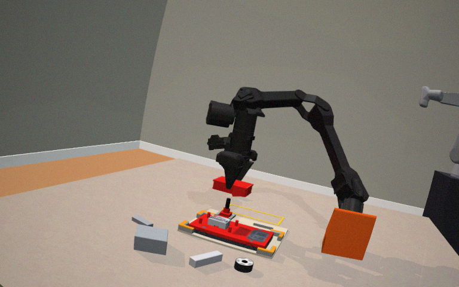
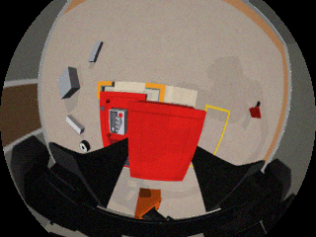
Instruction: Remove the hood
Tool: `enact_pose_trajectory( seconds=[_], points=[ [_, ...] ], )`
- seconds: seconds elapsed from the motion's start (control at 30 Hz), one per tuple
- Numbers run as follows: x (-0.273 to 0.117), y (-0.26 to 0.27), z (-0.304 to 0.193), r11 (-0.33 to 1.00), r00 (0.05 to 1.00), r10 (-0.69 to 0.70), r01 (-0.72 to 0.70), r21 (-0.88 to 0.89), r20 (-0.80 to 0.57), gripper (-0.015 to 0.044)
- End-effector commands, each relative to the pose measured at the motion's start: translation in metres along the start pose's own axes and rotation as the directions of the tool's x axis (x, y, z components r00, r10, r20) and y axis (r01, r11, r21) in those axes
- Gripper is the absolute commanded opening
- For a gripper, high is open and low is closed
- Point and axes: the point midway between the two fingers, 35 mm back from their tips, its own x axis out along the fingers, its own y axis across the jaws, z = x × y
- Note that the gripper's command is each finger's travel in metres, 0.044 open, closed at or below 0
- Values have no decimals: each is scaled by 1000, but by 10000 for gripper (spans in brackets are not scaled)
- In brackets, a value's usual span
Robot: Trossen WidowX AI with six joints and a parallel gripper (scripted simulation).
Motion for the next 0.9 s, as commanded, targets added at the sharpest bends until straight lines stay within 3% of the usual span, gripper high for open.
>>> enact_pose_trajectory(
  seconds=[0.0,0.87],
  points=[
    [0,-16,-3,1000,1000,-5,5,-5,-1,0],
    [-2,-114,-31,1000,1000,-13,13,2,0,0]
  ],
)
